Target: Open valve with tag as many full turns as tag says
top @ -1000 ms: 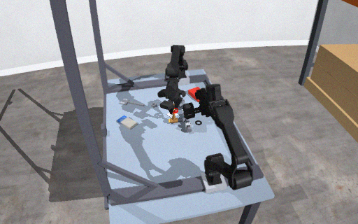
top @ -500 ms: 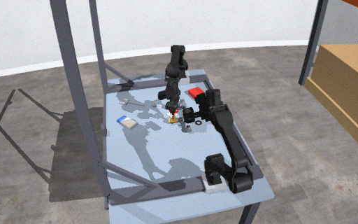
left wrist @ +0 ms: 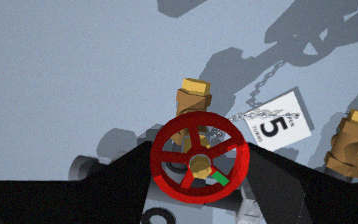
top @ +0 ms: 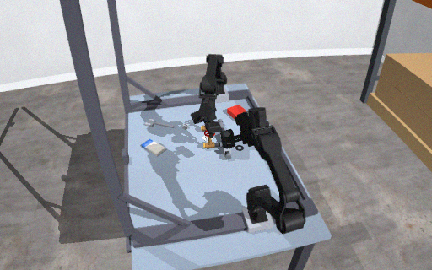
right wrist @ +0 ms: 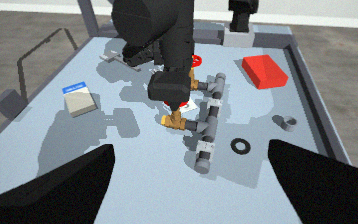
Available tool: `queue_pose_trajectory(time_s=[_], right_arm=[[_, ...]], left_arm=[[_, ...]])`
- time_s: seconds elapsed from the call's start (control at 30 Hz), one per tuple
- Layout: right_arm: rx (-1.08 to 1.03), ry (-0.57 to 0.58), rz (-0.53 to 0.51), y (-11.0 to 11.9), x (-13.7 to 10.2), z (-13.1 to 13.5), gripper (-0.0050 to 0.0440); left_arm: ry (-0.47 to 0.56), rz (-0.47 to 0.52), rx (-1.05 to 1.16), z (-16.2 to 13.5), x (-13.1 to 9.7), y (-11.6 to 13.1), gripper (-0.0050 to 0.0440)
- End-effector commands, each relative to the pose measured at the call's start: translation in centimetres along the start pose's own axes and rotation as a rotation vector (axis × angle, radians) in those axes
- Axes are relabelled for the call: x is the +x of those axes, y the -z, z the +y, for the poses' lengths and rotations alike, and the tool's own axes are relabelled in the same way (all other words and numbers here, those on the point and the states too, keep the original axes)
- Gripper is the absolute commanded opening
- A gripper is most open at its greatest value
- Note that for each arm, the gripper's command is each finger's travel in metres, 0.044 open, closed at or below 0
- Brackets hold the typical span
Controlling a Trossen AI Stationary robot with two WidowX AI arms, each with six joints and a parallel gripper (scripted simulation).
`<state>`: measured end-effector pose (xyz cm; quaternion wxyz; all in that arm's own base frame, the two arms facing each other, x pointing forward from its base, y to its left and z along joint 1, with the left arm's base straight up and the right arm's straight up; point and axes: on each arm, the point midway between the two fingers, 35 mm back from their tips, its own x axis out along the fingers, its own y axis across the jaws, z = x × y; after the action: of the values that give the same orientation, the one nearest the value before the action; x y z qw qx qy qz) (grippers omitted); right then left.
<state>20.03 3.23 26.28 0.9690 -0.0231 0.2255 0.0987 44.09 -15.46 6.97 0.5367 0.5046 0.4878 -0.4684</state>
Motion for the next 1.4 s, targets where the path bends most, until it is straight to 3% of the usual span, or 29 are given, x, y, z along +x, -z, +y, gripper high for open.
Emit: queue_pose_trajectory(time_s=[0.0,1.17,1.37], right_arm=[[-0.003,-0.003,-0.016,-0.54,-0.25,0.05,0.0400],[-0.003,-0.003,-0.016,-0.54,-0.25,0.05,0.0400],[-0.003,-0.003,-0.016,-0.54,-0.25,0.05,0.0400]], left_arm=[[-0.038,-0.023,-0.152,0.29,-1.79,0.05,0.0212],[-0.025,-0.041,-1.110,0.23,-1.79,0.04,0.0212],[-0.023,-0.039,-1.157,0.20,-1.69,0.05,0.0212]])
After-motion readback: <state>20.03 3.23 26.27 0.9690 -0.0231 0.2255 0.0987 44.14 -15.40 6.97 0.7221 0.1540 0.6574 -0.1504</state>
